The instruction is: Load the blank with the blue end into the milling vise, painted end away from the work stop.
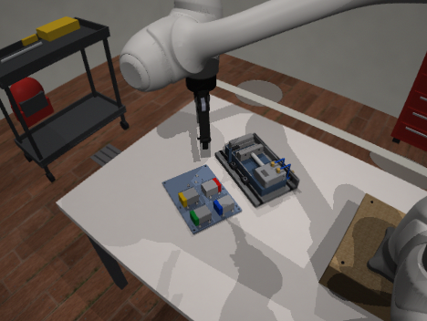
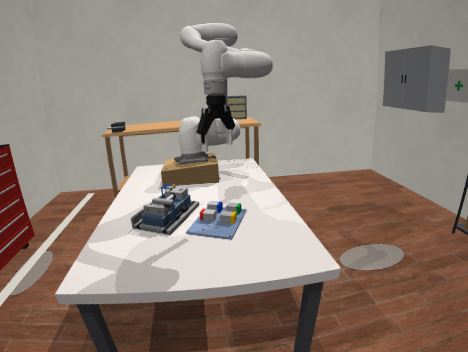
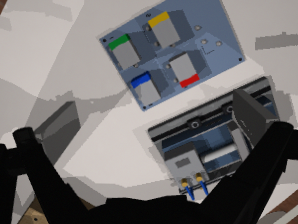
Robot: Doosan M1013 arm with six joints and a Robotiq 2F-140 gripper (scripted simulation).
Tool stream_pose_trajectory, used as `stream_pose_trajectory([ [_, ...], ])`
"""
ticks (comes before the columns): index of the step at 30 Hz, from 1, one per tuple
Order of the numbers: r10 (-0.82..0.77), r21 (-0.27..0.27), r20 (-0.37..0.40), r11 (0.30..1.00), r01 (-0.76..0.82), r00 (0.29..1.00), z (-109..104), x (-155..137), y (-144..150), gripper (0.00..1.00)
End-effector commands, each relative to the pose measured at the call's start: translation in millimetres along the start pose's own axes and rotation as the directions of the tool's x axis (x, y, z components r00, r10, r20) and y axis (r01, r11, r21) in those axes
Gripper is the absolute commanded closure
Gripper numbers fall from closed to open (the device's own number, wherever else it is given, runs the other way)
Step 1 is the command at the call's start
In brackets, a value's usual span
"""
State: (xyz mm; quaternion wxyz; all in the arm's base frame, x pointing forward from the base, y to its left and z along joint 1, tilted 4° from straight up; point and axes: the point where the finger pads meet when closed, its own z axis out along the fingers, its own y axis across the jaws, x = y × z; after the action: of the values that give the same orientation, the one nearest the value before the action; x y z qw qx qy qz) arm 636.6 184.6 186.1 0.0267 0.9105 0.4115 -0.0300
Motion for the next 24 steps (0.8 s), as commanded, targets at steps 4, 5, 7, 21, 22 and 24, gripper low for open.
stream_pose_trajectory([
  [4, -0.081, 0.001, -0.001, 0.997, 0.081, 0.997, -0.1, 0.0, 0.0, 0.00],
  [5, -0.074, 0.000, 0.000, 0.997, 0.074, 0.997, -0.1, 0.0, 0.0, 0.00],
  [7, -0.105, 0.001, -0.001, 0.995, 0.105, 0.995, -0.1, 0.0, 0.0, 0.00],
  [21, -0.285, 0.002, -0.002, 0.959, 0.285, 0.959, -0.1, 0.0, 0.0, 0.00],
  [22, -0.273, 0.001, -0.001, 0.962, 0.273, 0.962, -0.1, 0.0, 0.0, 0.00],
  [24, -0.292, 0.001, -0.001, 0.956, 0.292, 0.956, -0.1, 0.0, 0.0, 0.00],
])
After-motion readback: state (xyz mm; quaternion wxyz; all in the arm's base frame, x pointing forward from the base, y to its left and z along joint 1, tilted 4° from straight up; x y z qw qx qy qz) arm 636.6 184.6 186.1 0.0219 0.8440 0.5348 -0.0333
